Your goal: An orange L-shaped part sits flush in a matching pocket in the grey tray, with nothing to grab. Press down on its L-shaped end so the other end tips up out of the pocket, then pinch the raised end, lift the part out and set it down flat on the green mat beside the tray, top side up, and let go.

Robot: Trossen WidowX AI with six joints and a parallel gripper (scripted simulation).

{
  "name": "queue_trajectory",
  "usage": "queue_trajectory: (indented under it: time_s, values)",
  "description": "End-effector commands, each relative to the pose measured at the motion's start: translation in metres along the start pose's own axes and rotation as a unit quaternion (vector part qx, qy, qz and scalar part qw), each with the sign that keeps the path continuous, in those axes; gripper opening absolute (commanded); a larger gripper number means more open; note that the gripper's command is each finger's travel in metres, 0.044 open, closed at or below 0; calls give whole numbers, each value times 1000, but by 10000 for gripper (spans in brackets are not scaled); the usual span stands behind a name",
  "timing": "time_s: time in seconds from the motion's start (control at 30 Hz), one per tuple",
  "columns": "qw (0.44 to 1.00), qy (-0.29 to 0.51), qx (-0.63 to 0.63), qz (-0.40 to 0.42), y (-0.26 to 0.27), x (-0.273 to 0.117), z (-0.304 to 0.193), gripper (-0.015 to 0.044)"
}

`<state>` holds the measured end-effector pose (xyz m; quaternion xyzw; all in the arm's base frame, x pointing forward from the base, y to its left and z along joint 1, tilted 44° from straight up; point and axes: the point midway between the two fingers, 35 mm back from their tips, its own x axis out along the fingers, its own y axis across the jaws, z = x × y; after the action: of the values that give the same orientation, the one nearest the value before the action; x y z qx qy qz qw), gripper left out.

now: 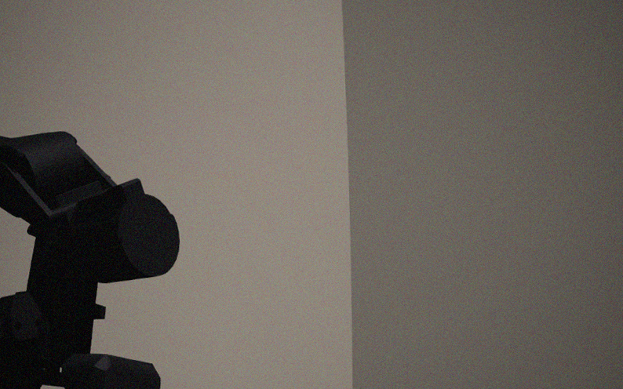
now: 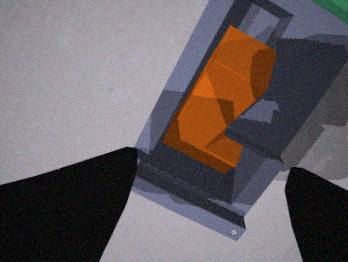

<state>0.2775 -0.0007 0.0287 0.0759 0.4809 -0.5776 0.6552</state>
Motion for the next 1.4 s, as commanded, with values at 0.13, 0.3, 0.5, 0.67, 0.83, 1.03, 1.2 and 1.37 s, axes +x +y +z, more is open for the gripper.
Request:
queue_trajectory:
  time_s: [0.13,0.3,0.5,0.67,0.83,1.03,1.2,1.37]
  values:
    - [981,-2,195,5,-7,-4,22,280]
    - [981,-2,195,5,-6,7,22,280]
    - [981,-2,195,5,-7,27,22,280]
    - [981,-2,195,5,-6,32,23,280]
    - [981,-2,195,5,-6,41,23,280]
    - [981,-2,195,5,-5,51,23,280]
    - [981,-2,195,5,-5,59,23,280]
    - [981,-3,195,5,-6,67,23,280]
